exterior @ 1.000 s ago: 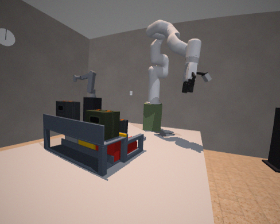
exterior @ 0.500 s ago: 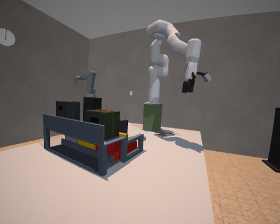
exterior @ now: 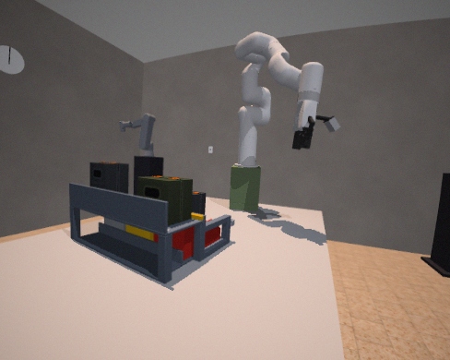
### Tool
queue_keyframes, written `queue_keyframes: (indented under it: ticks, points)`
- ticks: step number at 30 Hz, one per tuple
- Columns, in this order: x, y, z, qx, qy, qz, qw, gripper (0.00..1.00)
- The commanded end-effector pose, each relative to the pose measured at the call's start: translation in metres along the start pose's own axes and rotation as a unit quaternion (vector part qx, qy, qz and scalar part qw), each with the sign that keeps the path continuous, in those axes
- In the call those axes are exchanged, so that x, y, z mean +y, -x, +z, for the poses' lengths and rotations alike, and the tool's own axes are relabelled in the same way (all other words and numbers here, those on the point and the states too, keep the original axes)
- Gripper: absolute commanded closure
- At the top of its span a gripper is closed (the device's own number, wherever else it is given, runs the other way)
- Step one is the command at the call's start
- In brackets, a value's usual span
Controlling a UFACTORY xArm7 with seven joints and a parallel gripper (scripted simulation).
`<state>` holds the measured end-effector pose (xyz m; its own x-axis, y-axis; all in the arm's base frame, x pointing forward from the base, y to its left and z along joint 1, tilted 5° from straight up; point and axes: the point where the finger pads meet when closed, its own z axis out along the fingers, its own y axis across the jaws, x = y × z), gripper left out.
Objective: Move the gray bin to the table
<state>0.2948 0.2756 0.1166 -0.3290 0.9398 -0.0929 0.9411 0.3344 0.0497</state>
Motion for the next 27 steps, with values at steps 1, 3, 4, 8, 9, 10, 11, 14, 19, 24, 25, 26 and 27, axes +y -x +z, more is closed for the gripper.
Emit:
queue_keyframes:
  ticks: [1, 3, 4, 8, 9, 10, 11, 14, 19, 24, 25, 26, 27]
  points:
    - [0.001, -0.001, -0.001, 0.001, 0.002, 0.000, 1.000, 0.00]
    - [0.001, -0.001, -0.001, 0.001, 0.002, 0.000, 1.000, 0.00]
    - [0.001, -0.001, -0.001, 0.001, 0.002, 0.000, 1.000, 0.00]
    - [-0.014, -0.005, -0.014, -0.014, 0.034, -0.038, 0.999, 0.00]
    - [-0.022, -0.007, -0.020, -0.021, 0.050, -0.057, 0.997, 0.00]
    - [-0.029, -0.009, -0.026, -0.028, 0.066, -0.076, 0.995, 0.00]
    - [-0.037, -0.011, -0.032, -0.036, 0.082, -0.095, 0.991, 0.00]
    - [-0.037, -0.011, -0.032, -0.036, 0.082, -0.095, 0.991, 0.00]
    - [-0.037, -0.011, -0.032, -0.036, 0.082, -0.095, 0.991, 0.00]
    - [-0.042, -0.013, -0.036, -0.041, 0.094, -0.111, 0.989, 0.00]
    - [-0.050, -0.015, -0.042, -0.049, 0.110, -0.129, 0.984, 0.00]
    - [-0.058, -0.017, -0.048, -0.056, 0.126, -0.148, 0.979, 0.00]
    - [-0.066, -0.019, -0.054, -0.063, 0.142, -0.166, 0.974, 0.00]
